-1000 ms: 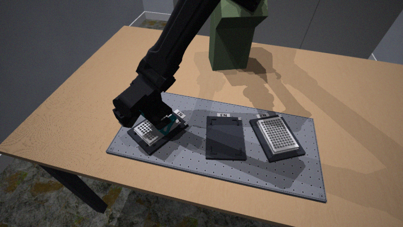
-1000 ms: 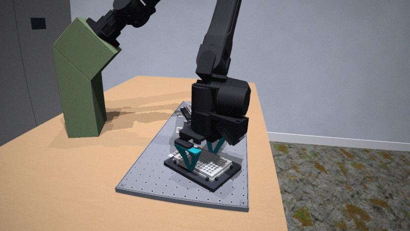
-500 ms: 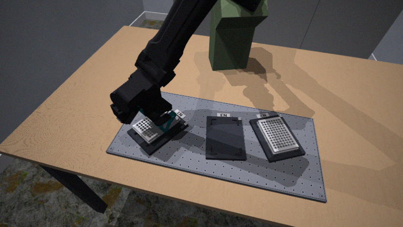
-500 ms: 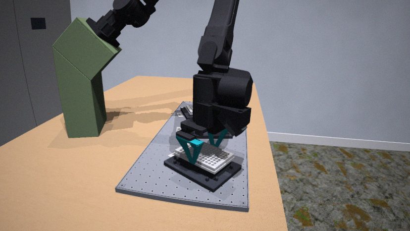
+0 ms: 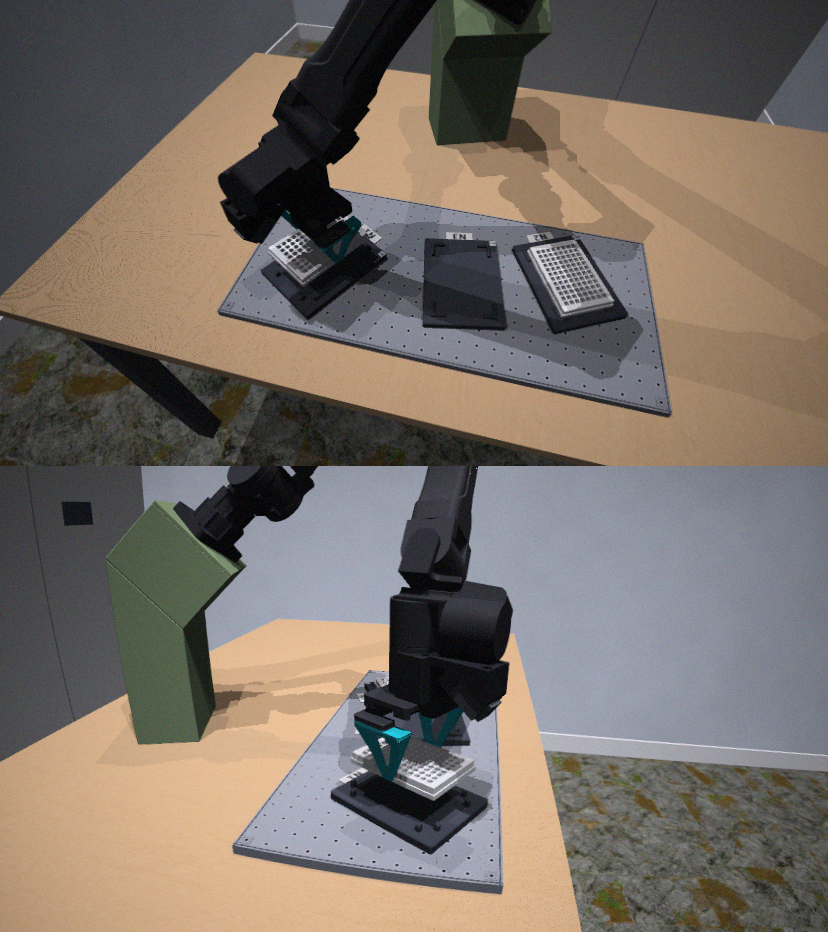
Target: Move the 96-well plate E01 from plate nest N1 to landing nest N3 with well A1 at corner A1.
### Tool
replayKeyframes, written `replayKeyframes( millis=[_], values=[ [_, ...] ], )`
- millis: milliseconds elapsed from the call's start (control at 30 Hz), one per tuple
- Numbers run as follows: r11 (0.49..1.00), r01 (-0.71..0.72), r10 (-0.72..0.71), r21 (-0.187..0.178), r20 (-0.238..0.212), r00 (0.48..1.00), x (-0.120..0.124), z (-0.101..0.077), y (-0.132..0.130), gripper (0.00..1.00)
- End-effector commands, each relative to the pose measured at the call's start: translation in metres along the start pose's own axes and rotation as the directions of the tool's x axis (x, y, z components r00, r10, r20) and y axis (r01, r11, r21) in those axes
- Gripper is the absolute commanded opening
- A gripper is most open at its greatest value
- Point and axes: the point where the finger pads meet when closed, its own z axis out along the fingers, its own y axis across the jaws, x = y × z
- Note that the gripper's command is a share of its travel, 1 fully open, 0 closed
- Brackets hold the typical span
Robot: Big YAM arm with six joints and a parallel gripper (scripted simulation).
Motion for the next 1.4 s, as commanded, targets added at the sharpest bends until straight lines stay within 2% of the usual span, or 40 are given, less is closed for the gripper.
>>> replayKeyframes(
  millis=[0,767,833,867,1367],
  values=[
    [1.000,0.002,-0.002,0.007,0.025,1.000,-0.010,-0.017,-0.005,0.00],
    [1.000,0.004,-0.004,0.008,0.027,1.000,-0.010,-0.051,-0.004,0.00],
    [1.000,0.004,-0.005,0.009,0.027,1.000,-0.011,-0.051,-0.004,0.00],
    [1.000,0.003,-0.003,0.003,0.016,1.000,-0.008,-0.042,-0.002,0.00],
    [1.000,0.003,-0.003,0.003,0.016,1.000,-0.008,-0.042,-0.002,0.00]
  ],
)
